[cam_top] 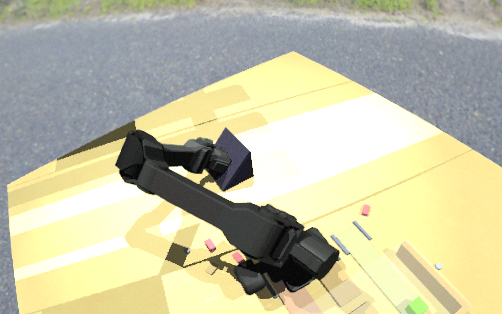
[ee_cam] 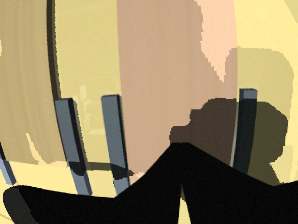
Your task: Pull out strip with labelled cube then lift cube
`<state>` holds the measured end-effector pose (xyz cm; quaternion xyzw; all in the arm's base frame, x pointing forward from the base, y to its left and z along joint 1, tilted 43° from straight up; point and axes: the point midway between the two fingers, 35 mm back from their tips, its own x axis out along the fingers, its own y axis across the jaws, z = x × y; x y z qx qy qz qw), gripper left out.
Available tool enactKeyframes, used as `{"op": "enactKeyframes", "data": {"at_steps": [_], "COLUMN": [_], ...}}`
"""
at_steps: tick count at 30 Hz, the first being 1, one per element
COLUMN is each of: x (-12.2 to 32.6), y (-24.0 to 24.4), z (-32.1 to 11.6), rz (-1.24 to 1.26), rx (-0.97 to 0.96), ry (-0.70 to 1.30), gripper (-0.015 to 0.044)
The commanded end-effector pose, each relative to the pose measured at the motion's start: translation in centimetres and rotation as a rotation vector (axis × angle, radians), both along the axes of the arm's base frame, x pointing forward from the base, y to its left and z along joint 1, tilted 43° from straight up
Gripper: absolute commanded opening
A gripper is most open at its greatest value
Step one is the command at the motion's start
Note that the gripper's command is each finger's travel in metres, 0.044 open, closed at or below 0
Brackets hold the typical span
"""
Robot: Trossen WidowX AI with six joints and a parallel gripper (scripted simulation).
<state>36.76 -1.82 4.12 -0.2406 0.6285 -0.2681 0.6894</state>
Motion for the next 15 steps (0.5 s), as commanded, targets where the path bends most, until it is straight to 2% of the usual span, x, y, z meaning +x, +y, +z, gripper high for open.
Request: {"op": "enactKeyframes", "data": {"at_steps": [1, 15], "x": [-1.0, -3.1], "y": [-0.2, -0.3], "z": [-0.4, -0.6], "rz": [-0.005, -0.005], "rx": [-0.006, -0.006], "ry": [0.013, 0.014], "gripper": [0.0, 0.0]}}
